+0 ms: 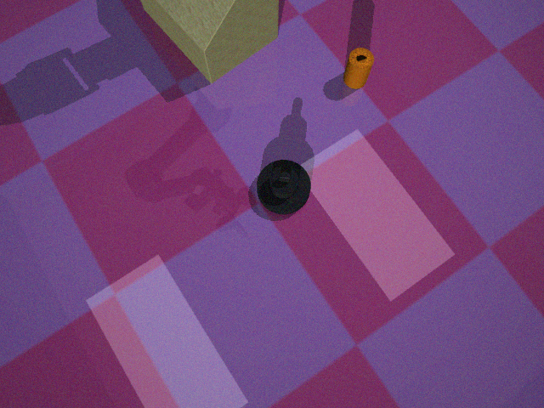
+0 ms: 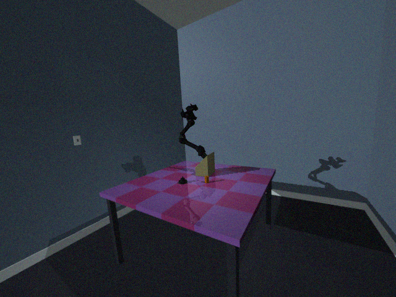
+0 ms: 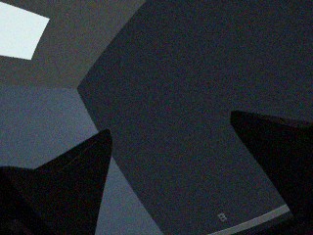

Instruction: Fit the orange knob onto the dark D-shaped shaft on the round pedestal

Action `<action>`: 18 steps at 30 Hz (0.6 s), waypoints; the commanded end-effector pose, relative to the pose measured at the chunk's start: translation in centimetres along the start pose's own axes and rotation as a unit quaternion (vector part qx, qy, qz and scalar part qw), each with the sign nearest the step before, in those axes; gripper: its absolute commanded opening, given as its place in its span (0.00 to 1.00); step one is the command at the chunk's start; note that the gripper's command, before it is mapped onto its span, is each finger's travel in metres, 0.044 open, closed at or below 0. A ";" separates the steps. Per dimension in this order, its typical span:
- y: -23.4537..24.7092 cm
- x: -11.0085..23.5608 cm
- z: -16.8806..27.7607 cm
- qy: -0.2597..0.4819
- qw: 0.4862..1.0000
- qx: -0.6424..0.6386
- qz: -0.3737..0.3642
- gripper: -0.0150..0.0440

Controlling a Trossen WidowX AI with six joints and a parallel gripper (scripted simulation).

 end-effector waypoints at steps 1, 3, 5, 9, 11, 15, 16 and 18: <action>2.3 -2.4 4.7 0.057 0.997 0.041 -0.013 1.00; 3.3 -3.3 7.1 0.088 0.995 0.052 -0.018 1.00; 4.0 -4.1 9.6 0.121 0.991 0.061 -0.022 1.00; 5.1 -5.5 15.5 0.199 0.977 0.078 -0.024 1.00; 5.3 -6.0 18.5 0.239 0.967 0.084 -0.022 1.00; 5.1 -6.3 24.6 0.323 0.942 0.091 -0.011 1.00; 4.9 -6.2 26.1 0.344 0.935 0.092 -0.007 1.00; 4.4 -6.0 29.1 0.386 0.918 0.093 0.003 1.00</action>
Point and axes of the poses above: the point midway between the two fingers, 35 mm back from their tips, its own x axis back along the fingers, its own y axis across the jaws, z = x × y, the point moved 4 cm from there along x, back along the fingers
